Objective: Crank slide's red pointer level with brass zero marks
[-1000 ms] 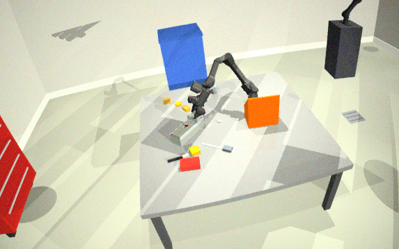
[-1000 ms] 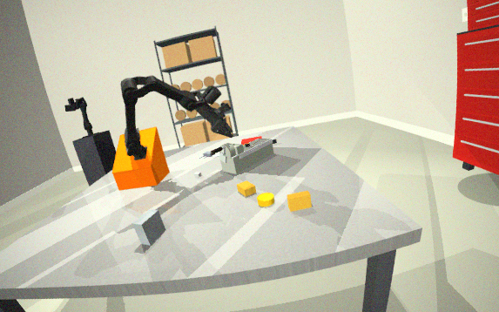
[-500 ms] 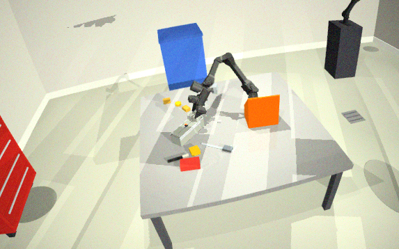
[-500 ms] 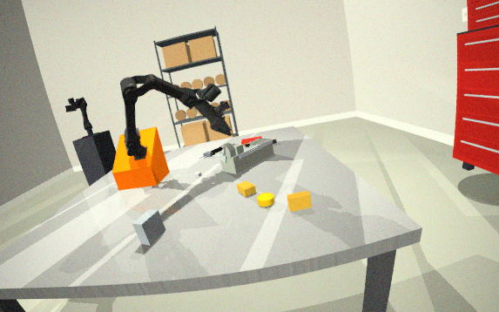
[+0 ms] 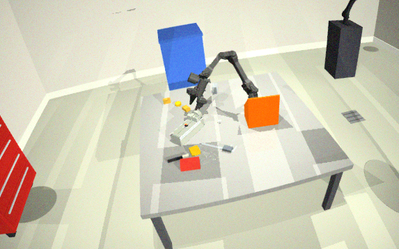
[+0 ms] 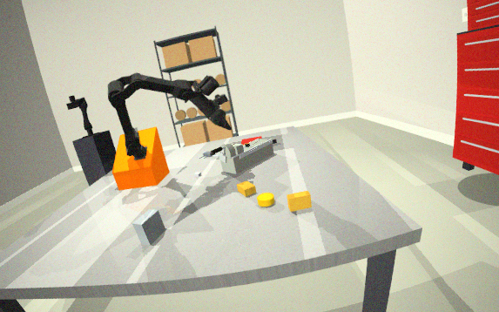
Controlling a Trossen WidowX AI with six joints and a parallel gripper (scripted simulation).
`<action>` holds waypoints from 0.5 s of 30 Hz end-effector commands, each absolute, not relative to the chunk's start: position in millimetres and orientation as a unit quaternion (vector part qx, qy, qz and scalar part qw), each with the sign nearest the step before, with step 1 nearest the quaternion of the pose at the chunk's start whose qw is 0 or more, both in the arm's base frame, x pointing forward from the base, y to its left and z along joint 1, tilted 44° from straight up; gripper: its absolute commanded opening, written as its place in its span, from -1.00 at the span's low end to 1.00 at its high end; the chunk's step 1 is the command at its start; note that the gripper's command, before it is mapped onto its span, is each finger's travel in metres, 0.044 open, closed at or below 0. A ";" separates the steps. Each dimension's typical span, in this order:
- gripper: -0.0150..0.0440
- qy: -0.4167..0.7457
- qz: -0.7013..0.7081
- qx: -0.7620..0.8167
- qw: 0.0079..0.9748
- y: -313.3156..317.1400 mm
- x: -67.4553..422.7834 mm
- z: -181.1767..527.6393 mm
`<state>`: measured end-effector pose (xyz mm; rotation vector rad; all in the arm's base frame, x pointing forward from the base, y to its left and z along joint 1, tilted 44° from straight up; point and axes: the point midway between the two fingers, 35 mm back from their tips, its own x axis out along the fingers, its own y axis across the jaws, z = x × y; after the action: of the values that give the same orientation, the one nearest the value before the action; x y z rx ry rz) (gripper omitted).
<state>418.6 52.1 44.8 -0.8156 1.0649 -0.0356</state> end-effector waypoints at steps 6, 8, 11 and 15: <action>1.00 0.495 0.127 -0.427 0.746 12.6 400.8 86.0; 1.00 0.488 0.157 -0.438 0.739 5.1 395.2 94.3; 1.00 0.473 0.200 -0.454 0.728 -5.3 385.8 106.9; 1.00 0.463 0.220 -0.462 0.724 -9.8 380.9 113.2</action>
<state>389.1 -7.3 105.7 -0.9891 1.0498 0.4136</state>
